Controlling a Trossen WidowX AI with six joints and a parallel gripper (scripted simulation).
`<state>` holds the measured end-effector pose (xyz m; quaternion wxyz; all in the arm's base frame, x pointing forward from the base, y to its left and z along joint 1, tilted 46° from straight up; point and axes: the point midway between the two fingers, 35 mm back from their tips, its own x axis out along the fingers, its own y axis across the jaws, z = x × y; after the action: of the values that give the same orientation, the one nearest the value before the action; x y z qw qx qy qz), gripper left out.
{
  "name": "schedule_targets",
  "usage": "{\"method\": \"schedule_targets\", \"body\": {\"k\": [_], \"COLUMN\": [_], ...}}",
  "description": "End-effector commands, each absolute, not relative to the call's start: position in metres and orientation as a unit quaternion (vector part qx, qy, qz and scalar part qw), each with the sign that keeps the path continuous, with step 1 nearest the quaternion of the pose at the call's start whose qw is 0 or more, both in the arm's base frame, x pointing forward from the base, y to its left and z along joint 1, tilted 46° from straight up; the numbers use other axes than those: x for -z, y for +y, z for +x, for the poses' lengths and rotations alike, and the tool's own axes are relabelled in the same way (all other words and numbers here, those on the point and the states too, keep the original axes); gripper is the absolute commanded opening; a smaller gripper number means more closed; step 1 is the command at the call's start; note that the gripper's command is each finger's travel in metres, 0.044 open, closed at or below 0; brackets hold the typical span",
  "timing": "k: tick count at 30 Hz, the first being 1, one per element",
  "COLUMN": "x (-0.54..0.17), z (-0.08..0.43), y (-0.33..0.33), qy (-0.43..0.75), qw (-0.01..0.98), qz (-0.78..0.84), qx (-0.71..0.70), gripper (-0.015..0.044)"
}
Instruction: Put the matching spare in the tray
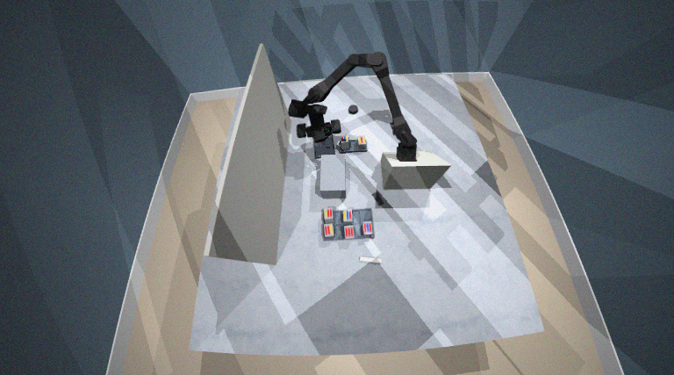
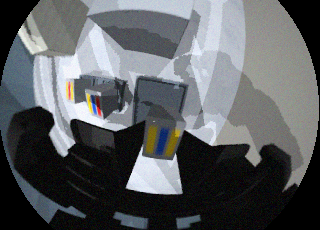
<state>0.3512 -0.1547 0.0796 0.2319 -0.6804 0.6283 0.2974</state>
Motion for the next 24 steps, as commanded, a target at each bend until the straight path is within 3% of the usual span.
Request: {"method": "schedule_targets", "body": {"k": [1, 24], "x": [-0.076, -0.061], "z": [0.35, 0.347], "y": [-0.157, -0.175], "qy": [0.627, 0.628], "qw": [0.231, 0.229], "qz": [-0.681, -0.681], "qx": [-0.3, -0.298], "gripper": [0.0, 0.0]}}
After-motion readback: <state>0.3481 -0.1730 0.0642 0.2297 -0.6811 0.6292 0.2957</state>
